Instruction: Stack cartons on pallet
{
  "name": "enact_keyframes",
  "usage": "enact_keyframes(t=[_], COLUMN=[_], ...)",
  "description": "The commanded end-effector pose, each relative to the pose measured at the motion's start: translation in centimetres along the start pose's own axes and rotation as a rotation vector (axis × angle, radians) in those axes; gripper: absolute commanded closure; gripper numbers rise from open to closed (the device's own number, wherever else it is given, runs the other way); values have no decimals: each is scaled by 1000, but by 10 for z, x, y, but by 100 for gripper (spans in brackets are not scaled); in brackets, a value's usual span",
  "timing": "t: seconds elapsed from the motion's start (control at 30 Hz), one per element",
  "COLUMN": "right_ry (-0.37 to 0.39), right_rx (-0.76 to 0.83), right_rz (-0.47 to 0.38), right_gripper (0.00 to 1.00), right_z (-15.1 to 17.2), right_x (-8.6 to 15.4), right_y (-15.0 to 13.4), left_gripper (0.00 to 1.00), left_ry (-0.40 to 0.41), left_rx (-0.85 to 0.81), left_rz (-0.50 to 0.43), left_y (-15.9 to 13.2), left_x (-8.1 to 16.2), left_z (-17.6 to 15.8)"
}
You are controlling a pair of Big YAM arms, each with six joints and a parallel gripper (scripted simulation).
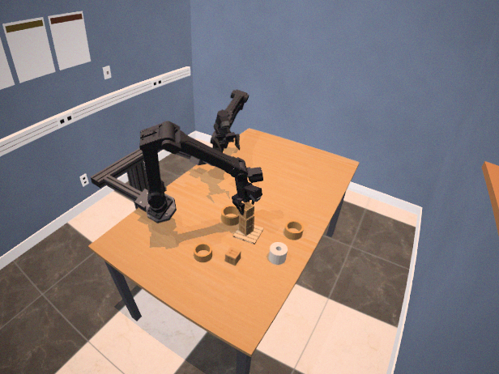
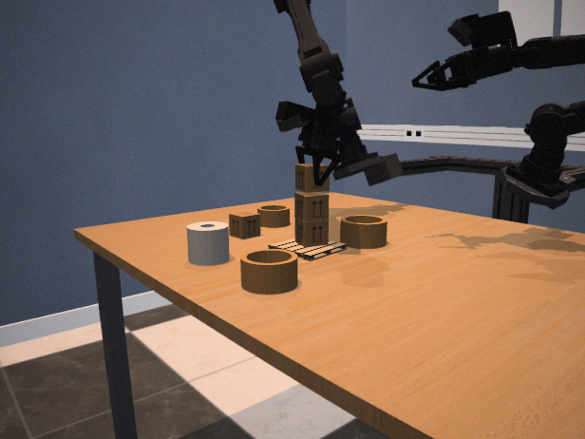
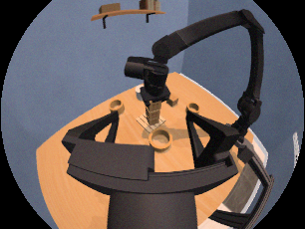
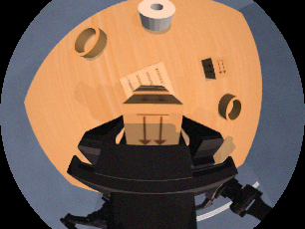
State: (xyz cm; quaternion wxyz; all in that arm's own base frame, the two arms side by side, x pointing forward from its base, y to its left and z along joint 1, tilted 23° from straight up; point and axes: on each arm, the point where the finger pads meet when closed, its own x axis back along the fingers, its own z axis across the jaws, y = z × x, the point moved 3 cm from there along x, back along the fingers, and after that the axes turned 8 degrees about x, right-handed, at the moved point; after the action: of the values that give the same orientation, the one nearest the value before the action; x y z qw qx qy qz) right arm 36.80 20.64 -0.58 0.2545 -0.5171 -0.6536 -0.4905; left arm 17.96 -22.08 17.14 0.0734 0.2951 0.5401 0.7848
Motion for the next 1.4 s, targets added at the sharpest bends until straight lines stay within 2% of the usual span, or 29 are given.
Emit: enact_keyframes(t=[0.0, 0.27, 0.7, 0.77, 0.8, 0.93, 1.37], right_ry=[0, -6, 10, 10, 10, 34, 53], right_rx=[-4, 1, -7, -7, -7, -31, -48], right_rz=[-4, 1, -12, -12, -12, -39, -60], right_gripper=[50, 50, 50, 27, 21, 21, 21], right_z=[2, -1, 3, 3, 3, 2, -1], right_x=[-8, -13, -3, -3, -3, 10, 27], right_y=[5, 0, 4, 4, 4, 21, 33], left_gripper=[0, 0, 0, 0, 0, 0, 0], left_ry=[2, 2, 2, 2, 2, 2, 2], left_rx=[6, 6, 6, 6, 6, 6, 6], left_rz=[-5, -5, -5, -5, -5, -5, -5], left_y=[4, 4, 4, 4, 4, 4, 4], left_x=[0, 0, 0, 0, 0, 0, 0], left_z=[0, 0, 0, 0, 0, 0, 0])
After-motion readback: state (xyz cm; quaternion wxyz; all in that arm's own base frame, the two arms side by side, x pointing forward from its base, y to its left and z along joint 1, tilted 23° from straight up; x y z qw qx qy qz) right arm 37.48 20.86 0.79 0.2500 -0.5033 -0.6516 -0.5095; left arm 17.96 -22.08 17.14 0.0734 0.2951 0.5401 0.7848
